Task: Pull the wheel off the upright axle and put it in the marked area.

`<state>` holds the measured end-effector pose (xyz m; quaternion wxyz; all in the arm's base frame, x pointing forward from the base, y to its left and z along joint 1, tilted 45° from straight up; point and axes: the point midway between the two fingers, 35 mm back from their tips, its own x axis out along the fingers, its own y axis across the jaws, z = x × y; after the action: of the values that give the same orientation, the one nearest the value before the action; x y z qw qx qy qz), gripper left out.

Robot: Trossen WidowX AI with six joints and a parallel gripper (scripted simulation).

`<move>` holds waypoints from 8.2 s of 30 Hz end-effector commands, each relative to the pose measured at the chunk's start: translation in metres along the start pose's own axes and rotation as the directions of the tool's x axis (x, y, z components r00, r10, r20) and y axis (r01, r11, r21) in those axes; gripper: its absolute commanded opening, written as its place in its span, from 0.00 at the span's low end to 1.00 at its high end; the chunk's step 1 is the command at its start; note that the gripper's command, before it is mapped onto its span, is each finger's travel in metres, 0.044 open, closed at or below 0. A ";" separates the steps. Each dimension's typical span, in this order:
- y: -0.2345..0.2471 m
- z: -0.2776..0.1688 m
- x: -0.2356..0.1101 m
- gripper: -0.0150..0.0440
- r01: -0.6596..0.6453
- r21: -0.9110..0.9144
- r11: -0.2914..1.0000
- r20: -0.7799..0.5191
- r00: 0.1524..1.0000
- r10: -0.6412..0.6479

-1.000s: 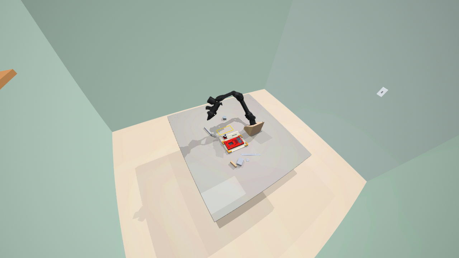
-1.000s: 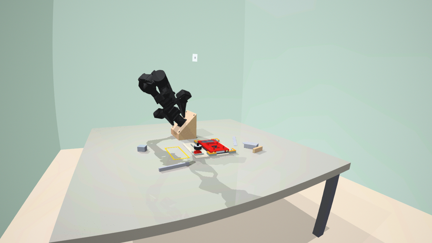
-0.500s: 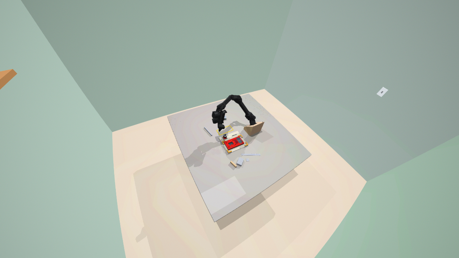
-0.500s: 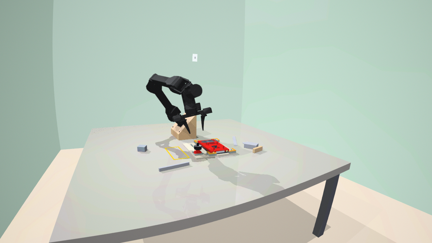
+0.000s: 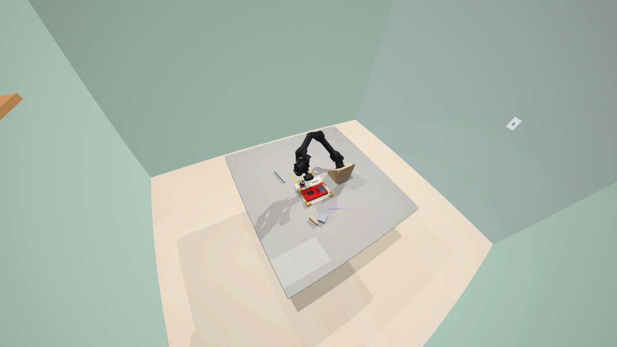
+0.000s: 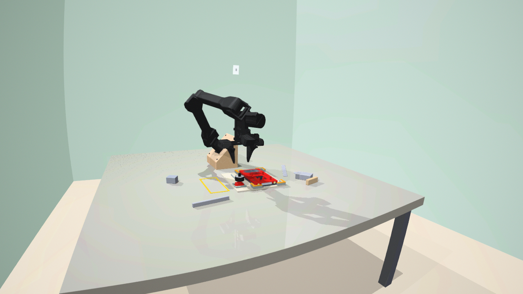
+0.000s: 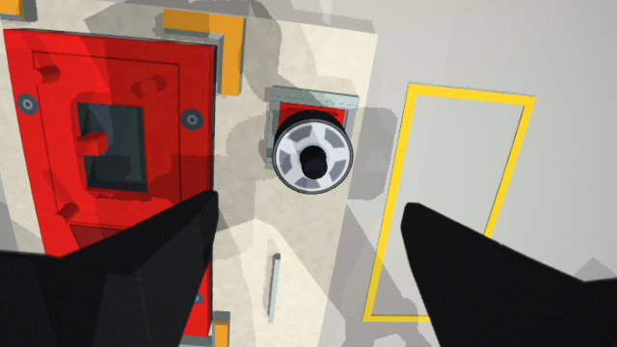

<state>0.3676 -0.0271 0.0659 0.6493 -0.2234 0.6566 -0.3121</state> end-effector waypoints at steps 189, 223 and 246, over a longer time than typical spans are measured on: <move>-0.070 -0.040 0.001 0.25 0.008 -0.012 1.000 -0.003 1.000 -0.008; -0.103 -0.063 0.045 0.25 0.007 -0.010 1.000 -0.002 1.000 -0.007; -0.107 -0.066 0.101 0.65 0.010 -0.003 1.000 -0.006 1.000 -0.010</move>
<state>0.2845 -0.1650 0.0657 0.6455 -0.2273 0.6578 -0.3145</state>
